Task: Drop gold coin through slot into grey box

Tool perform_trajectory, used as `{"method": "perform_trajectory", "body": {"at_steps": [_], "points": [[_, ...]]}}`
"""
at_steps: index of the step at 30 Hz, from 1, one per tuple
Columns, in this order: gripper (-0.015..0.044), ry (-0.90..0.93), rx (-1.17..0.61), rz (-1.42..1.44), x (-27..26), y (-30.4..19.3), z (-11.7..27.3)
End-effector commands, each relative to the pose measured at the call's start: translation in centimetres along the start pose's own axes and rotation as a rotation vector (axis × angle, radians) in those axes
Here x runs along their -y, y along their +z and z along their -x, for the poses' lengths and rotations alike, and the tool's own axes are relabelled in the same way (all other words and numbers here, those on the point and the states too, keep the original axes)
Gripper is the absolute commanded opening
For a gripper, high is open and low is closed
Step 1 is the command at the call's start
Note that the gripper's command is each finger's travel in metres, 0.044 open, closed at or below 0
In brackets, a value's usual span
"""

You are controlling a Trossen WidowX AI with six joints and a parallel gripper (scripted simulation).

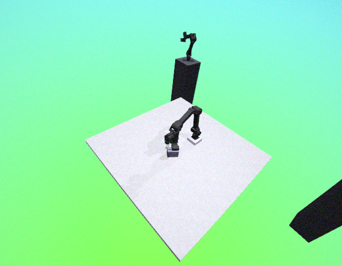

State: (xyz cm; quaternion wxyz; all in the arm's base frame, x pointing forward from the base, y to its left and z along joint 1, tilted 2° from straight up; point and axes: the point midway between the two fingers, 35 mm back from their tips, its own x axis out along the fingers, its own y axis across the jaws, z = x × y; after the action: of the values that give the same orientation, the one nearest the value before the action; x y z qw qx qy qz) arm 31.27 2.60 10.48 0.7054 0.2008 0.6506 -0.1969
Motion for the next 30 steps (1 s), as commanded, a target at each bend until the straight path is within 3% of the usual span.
{"method": "perform_trajectory", "body": {"at_steps": [1,10,19,21,23,30], "points": [[0.0157,-0.001,0.000,0.000,0.0,0.0,0.0],[0.0161,-0.001,0.000,0.000,0.0,0.0,0.0],[0.0397,-0.001,0.000,0.000,0.0,0.0,2.0],[0.0440,-0.002,-0.002,0.000,0.0,-0.1,4.0],[0.0440,-0.003,-0.004,0.001,0.2,-0.2,6.0],[0.0440,-0.003,-0.004,0.001,0.2,-0.3,6.2]]}}
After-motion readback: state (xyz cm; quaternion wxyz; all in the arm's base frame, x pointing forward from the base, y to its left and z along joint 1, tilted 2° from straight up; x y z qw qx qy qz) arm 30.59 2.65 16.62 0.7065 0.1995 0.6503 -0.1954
